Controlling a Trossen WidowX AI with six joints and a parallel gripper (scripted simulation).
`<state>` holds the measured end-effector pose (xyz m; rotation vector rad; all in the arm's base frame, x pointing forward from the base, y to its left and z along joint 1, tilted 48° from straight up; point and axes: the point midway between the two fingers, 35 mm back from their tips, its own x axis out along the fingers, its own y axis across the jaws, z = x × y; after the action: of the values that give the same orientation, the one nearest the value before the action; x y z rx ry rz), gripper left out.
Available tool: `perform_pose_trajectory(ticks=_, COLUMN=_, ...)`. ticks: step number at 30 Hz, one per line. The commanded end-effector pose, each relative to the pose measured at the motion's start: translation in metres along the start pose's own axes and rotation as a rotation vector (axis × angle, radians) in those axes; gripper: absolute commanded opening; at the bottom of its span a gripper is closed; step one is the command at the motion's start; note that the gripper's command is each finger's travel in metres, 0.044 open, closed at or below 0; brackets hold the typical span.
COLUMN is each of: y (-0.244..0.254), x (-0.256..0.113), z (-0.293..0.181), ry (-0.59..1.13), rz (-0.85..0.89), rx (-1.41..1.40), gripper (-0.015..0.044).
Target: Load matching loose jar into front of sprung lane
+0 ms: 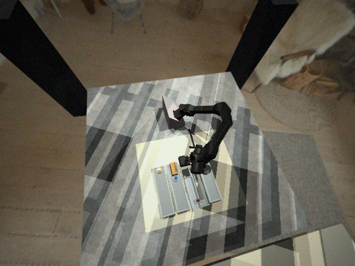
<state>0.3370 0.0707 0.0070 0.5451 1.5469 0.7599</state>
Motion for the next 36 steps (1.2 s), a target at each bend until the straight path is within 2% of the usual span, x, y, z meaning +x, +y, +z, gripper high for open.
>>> perform_pose_trajectory(ticks=1, y=0.0015, x=-0.0015, z=0.0057, ry=-0.019, rz=0.006, rx=-0.013, gripper=0.0000)
perform_pose_trajectory(ticks=36, y=0.0016, x=0.0043, z=0.0077, ry=-0.020, rz=0.006, rx=-0.013, gripper=0.0000)
